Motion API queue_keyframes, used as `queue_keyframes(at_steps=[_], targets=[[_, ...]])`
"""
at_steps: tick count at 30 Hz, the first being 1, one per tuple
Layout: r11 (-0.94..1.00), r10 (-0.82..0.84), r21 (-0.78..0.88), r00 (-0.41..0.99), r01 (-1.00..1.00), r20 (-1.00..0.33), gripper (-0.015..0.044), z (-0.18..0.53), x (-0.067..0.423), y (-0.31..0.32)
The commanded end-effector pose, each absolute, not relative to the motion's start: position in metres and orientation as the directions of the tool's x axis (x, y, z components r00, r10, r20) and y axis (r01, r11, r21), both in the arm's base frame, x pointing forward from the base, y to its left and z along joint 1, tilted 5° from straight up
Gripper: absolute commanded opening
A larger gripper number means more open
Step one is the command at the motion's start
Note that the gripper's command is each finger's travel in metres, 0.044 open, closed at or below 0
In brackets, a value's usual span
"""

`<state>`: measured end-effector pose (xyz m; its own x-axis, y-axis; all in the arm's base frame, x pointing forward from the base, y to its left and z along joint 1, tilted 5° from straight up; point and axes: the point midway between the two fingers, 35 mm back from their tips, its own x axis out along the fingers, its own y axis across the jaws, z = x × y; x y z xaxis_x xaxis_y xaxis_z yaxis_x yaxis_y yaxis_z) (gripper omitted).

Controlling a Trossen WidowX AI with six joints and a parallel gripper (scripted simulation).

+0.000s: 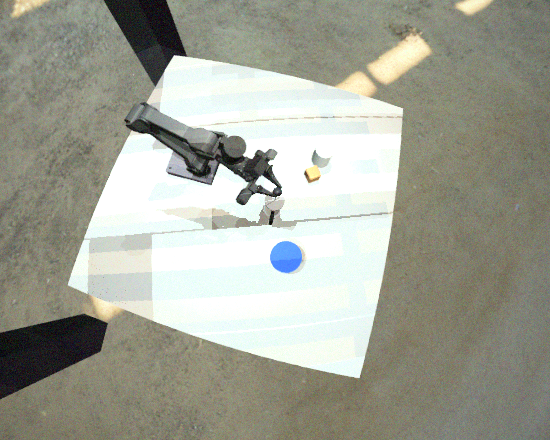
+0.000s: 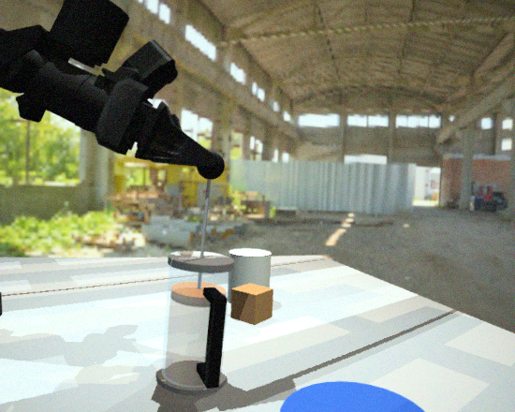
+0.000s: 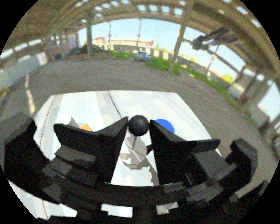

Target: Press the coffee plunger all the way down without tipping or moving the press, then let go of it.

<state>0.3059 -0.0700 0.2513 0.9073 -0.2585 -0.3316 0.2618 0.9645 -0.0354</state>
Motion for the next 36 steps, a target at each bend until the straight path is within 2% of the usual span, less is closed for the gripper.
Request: queue_keyframes(at_steps=[1, 36], targets=[[0.966, -0.251, -0.045, 0.873, 0.256, -0.419, 0.0121, 0.213, 0.306, -0.071], [0.966, -0.251, -0.045, 0.873, 0.256, -0.418, 0.0121, 0.182, 0.324, -0.079]])
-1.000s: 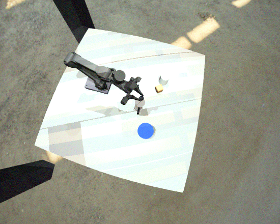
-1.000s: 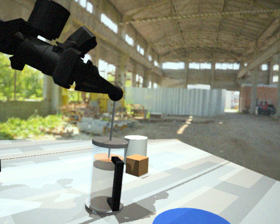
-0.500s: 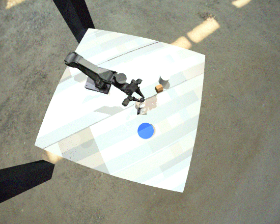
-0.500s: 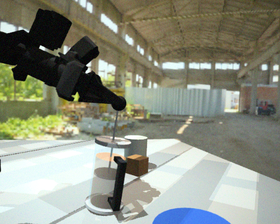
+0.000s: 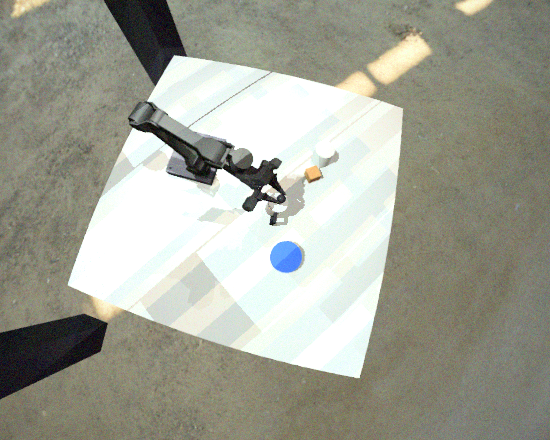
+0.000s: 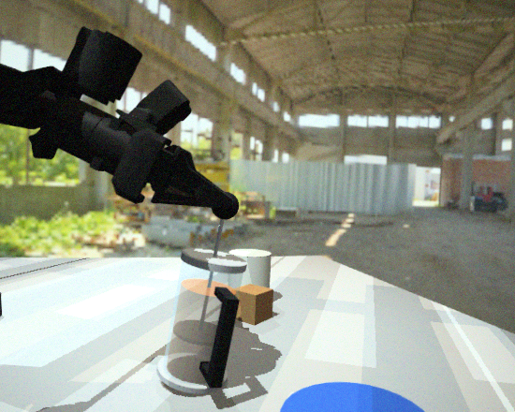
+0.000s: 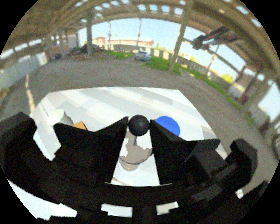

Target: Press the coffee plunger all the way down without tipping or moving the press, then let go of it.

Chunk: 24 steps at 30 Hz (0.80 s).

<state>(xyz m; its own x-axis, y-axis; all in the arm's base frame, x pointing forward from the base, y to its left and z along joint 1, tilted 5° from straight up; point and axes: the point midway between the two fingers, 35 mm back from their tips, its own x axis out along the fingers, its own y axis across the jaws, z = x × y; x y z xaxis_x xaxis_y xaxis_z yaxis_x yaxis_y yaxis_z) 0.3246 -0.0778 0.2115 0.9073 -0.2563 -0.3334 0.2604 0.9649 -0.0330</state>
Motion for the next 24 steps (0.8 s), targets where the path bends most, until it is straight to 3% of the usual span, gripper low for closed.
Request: queue_keyframes(at_steps=[1, 24], targets=[[0.966, -0.251, -0.045, 0.873, 0.256, -0.418, 0.0121, 0.1818, 0.3241, -0.0788], [0.966, -0.251, -0.045, 0.873, 0.256, -0.417, 0.0121, 0.1845, 0.329, -0.0799]])
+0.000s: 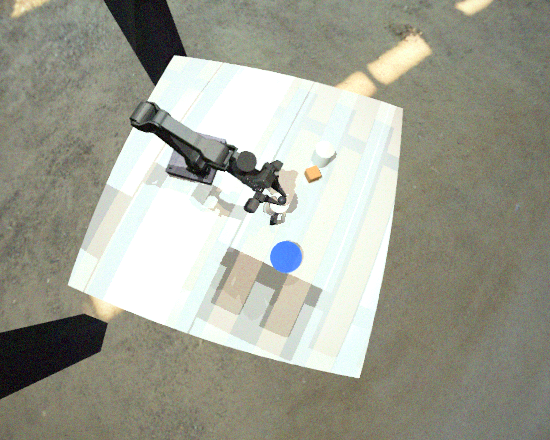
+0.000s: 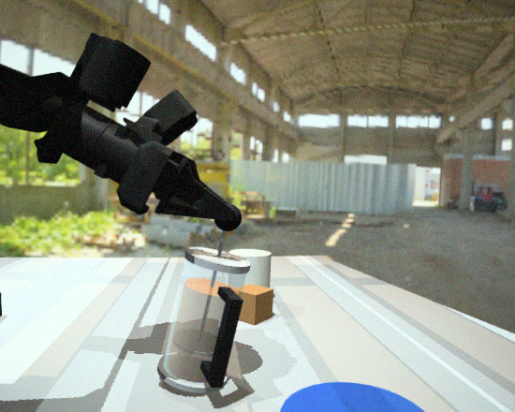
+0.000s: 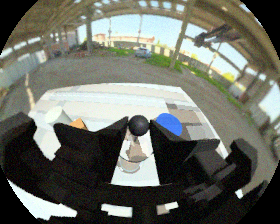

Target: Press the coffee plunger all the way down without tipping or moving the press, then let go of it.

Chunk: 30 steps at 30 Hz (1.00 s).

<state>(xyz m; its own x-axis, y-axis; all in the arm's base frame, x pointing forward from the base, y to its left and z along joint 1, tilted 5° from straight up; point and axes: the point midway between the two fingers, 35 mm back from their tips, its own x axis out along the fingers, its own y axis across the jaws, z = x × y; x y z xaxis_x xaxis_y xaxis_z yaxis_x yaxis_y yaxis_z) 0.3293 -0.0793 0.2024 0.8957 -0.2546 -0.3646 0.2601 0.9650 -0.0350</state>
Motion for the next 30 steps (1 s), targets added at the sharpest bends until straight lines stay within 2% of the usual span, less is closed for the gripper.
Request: queue_keyframes(at_steps=[1, 30], targets=[[0.966, -0.251, -0.045, 0.873, 0.256, -0.417, 0.0121, 0.1846, 0.3292, -0.08], [0.966, -0.252, -0.045, 0.873, 0.256, -0.417, 0.0121, 0.1861, 0.3338, -0.081]])
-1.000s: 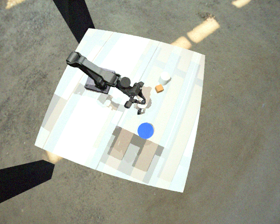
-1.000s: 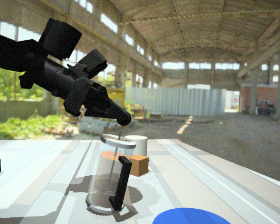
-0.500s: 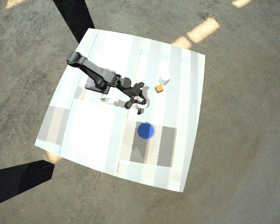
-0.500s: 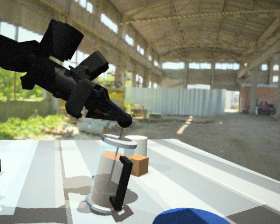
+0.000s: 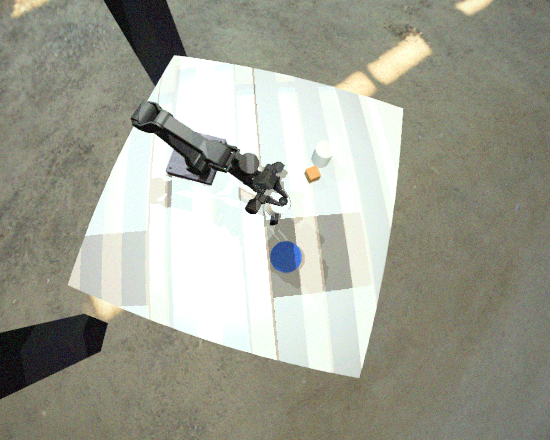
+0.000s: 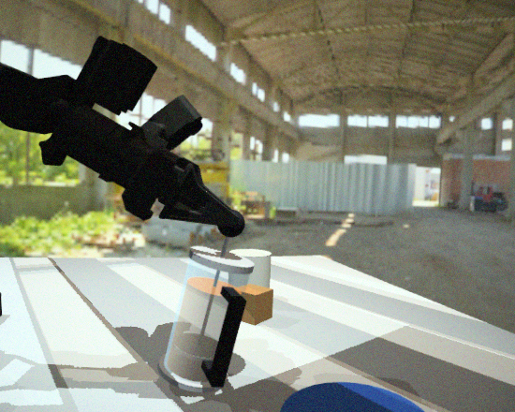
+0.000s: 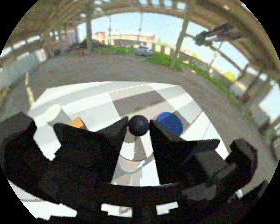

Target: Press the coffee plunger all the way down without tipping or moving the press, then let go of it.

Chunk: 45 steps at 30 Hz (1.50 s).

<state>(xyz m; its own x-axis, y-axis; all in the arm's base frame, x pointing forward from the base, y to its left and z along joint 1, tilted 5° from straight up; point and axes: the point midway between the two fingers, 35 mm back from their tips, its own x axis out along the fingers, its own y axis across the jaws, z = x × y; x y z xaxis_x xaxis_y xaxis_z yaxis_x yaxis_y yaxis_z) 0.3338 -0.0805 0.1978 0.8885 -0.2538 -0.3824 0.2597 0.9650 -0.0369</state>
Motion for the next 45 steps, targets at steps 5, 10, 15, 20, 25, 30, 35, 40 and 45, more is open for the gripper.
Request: queue_keyframes(at_steps=[5, 10, 15, 20, 25, 30, 35, 40, 45], targets=[[0.966, -0.252, -0.045, 0.874, 0.256, -0.417, 0.0121, 0.1862, 0.3345, -0.0811], [0.966, -0.252, -0.045, 0.874, 0.256, -0.417, 0.0121, 0.1863, 0.335, -0.0812], [0.966, -0.252, -0.045, 0.874, 0.256, -0.417, 0.0121, 0.1865, 0.3356, -0.0814], [0.966, -0.252, -0.045, 0.874, 0.256, -0.417, 0.0121, 0.1865, 0.3362, -0.0815], [0.966, -0.252, -0.045, 0.874, 0.256, -0.417, 0.0121, 0.1867, 0.3367, -0.0817], [0.966, -0.252, -0.045, 0.874, 0.256, -0.417, 0.0121, 0.1867, 0.3373, -0.0818], [0.966, -0.252, -0.045, 0.874, 0.256, -0.417, 0.0121, 0.1868, 0.3379, -0.0819], [0.966, -0.252, -0.045, 0.874, 0.256, -0.417, 0.0121, 0.187, 0.3385, -0.0821], [0.965, -0.252, -0.045, 0.874, 0.256, -0.416, 0.0121, 0.187, 0.3389, -0.0822]])
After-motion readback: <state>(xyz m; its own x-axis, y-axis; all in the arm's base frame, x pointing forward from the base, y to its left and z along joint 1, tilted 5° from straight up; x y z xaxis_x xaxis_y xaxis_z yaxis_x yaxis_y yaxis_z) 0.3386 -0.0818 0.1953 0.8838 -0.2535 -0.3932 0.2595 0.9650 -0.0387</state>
